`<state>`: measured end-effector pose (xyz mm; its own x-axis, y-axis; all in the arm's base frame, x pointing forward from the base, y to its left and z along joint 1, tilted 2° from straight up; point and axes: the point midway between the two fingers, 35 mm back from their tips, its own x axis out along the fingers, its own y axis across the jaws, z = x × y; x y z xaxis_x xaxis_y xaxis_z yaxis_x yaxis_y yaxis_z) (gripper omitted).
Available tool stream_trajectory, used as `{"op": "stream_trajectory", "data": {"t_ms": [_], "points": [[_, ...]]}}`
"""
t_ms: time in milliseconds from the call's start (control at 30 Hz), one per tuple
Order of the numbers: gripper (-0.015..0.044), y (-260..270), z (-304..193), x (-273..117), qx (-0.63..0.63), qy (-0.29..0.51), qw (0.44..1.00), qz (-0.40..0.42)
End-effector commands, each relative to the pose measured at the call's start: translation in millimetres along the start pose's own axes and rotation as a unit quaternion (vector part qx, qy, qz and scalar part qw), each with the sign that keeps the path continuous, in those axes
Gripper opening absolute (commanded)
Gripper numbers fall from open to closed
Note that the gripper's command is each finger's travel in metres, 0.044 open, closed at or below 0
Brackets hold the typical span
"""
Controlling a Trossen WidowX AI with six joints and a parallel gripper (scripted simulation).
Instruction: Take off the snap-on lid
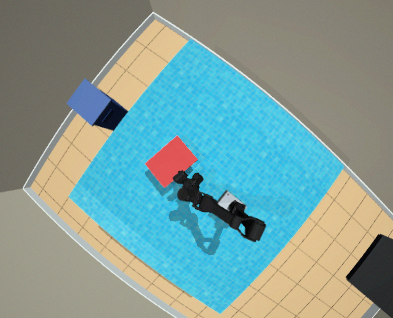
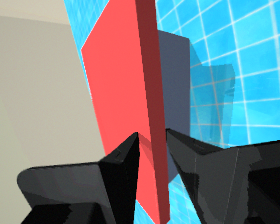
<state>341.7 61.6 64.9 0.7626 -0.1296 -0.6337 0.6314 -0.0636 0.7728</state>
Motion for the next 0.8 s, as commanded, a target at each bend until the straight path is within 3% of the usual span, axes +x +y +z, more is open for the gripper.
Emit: {"op": "stream_trajectory", "data": {"t_ms": [0,767], "points": [[0.0000,2.6,0.0,-2.3,0.002,0.001,1.000,0.003],[0.0000,4.0,-0.3,-2.7,0.000,0.001,1.000,0.001]]}}
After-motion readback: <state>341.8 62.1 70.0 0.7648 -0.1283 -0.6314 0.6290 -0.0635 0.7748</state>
